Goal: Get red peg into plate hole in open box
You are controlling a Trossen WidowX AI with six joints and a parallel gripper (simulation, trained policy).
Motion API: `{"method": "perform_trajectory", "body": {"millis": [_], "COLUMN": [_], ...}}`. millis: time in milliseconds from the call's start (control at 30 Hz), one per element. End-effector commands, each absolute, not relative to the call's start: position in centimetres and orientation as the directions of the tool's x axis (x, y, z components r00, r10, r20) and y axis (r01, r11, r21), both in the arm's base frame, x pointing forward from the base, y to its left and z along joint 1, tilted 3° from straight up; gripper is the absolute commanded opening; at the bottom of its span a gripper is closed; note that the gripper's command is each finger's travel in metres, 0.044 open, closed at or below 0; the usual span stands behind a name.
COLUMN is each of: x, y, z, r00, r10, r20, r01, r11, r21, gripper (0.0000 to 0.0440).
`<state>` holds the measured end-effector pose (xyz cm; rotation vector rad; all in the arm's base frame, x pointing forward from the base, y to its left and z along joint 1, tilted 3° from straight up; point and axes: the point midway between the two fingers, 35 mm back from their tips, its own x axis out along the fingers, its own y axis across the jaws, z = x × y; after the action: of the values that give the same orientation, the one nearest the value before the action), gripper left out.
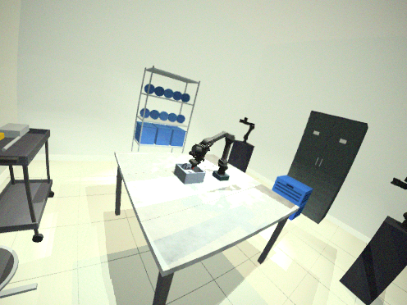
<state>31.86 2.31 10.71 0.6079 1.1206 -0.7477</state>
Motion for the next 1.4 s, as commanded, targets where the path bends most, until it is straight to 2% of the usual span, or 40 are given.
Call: {"method": "perform_trajectory", "body": {"millis": [0,267,333,567,733,833,1133,1367], "x": [32.5,33.2,33.1,33.3,34.4,35.4,37.7,39.8], "y": [1.5,0.6,0.6,0.3,-0.3,-0.4,-0.1,0.9], "z": [9.8,7.6,7.0,5.5,6.5,7.3,8.6,10.2], "r00": [0.233,0.204,0.19,0.148,0.16,0.175,0.154,0.172], "r10": [-0.207,-0.169,-0.158,-0.125,-0.121,-0.109,-0.053,0.013], "r20": [-0.95,-0.964,-0.969,-0.981,-0.98,-0.979,-0.987,-0.985], "r01": [0.77,0.727,0.715,0.701,0.674,0.67,0.673,0.664], "r11": [0.636,0.686,0.698,0.713,0.738,0.741,0.737,0.737], "r21": [0.05,0.033,0.026,0.015,0.019,0.037,0.065,0.126], "gripper": [0.0,0.0,0.0014,0.0165,0.0175,0.0214,0.044,0.044]}}
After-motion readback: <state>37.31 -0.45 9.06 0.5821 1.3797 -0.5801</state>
